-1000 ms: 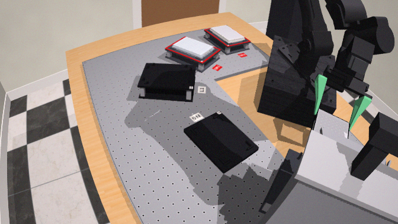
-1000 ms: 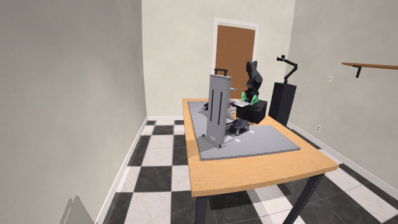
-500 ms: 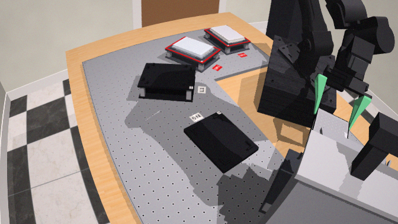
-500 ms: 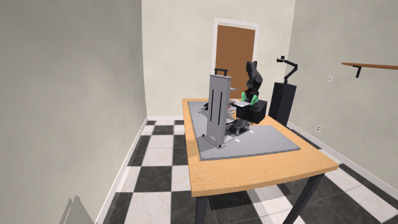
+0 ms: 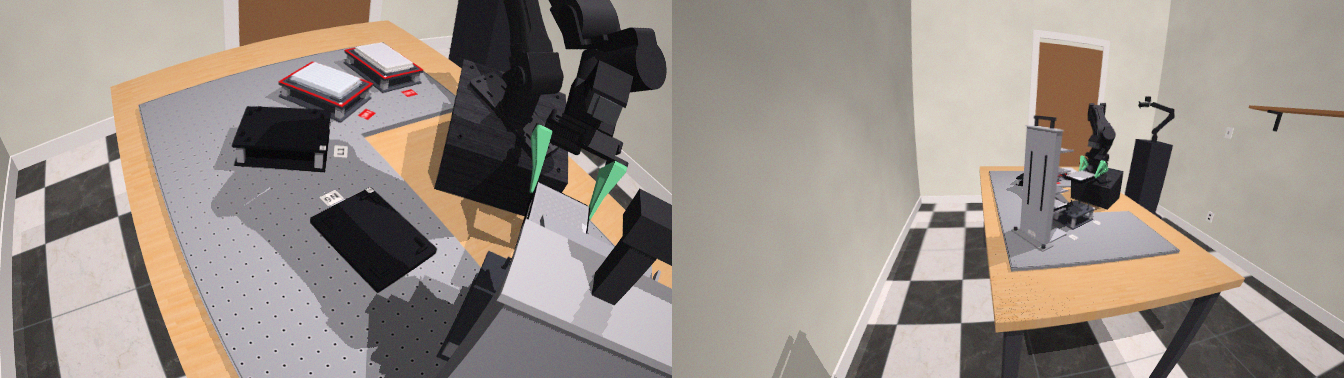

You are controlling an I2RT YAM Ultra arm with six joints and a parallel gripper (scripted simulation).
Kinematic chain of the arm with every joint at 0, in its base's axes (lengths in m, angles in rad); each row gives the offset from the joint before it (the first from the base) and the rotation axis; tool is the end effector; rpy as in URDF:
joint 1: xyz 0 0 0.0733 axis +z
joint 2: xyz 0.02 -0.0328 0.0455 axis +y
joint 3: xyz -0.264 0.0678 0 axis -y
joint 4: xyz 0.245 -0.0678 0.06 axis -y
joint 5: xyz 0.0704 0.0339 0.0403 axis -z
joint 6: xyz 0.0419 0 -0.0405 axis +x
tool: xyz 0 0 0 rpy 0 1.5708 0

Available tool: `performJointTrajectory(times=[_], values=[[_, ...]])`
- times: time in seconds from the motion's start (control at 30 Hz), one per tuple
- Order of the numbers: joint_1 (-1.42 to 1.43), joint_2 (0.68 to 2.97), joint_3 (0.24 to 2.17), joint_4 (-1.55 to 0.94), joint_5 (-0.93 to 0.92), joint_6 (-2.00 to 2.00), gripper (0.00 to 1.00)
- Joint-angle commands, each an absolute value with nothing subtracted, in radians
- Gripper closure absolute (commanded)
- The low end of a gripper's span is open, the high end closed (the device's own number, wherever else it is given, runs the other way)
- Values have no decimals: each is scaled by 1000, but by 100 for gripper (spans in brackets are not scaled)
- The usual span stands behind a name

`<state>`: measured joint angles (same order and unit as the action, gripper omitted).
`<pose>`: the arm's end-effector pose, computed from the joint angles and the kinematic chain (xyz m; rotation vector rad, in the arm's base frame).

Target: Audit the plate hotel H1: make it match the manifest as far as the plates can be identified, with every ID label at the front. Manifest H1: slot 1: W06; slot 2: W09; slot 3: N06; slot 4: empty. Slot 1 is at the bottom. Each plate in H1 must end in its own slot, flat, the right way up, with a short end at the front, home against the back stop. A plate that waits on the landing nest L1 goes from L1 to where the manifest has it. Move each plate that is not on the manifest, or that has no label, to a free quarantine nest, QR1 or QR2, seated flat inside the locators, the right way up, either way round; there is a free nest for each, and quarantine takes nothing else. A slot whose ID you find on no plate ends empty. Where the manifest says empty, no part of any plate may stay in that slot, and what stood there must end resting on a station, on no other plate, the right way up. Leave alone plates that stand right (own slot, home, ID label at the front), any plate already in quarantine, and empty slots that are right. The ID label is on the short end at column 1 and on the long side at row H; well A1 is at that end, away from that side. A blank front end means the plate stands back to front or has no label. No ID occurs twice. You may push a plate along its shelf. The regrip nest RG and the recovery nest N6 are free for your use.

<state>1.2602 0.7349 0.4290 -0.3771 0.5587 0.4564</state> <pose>0.0684 0.1439 0.2122 -0.5680 2.0821 0.3685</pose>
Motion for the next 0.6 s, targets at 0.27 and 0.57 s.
performJointTrajectory(times=[0.27, 0.57], values=[[1228, 770, 467, -331, 551, 434, 14], [1191, 801, 487, -305, 521, 407, 14]])
